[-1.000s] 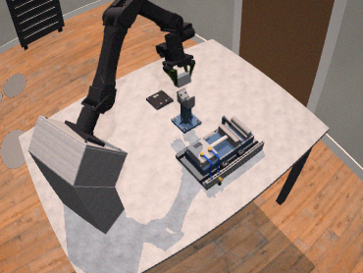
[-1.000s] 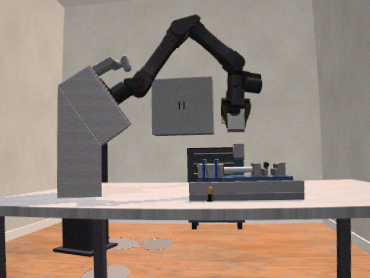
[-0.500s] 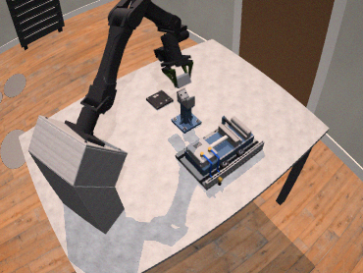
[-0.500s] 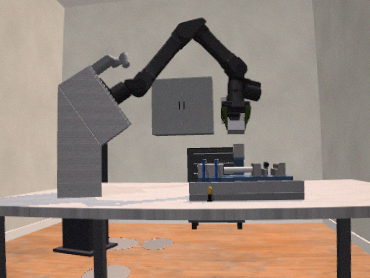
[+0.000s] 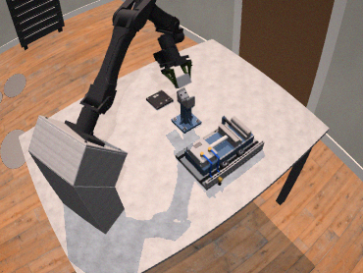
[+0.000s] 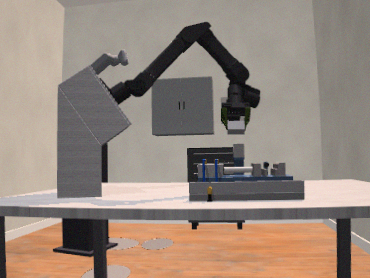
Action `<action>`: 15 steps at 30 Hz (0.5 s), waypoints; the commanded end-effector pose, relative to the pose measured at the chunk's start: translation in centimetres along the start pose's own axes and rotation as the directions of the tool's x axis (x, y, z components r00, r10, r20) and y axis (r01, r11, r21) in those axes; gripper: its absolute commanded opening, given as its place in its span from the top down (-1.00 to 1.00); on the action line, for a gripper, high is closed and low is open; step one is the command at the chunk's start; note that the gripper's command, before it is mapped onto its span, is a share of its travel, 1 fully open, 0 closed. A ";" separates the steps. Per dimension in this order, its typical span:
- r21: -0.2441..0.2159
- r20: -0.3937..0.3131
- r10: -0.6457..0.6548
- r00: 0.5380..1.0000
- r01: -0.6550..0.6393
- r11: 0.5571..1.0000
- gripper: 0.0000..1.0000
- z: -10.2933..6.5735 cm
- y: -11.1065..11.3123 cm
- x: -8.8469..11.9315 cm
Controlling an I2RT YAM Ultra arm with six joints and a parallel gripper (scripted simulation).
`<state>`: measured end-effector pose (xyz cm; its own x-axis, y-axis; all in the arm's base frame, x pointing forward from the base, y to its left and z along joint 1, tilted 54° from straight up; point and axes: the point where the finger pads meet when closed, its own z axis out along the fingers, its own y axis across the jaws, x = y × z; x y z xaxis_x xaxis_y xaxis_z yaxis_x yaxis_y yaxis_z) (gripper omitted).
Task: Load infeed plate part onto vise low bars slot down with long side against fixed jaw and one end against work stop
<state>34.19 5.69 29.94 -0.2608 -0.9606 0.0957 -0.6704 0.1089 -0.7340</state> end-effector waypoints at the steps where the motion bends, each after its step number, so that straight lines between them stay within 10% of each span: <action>1: 0.029 -0.075 0.027 0.997 -0.025 0.999 1.00 -1.2 -0.9 1.3; 15: 0.034 -0.145 0.034 0.989 -0.029 0.999 1.00 -1.4 -1.0 1.4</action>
<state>34.05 5.41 30.15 -0.3380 -0.9286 0.1534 -0.6638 0.1196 -0.7383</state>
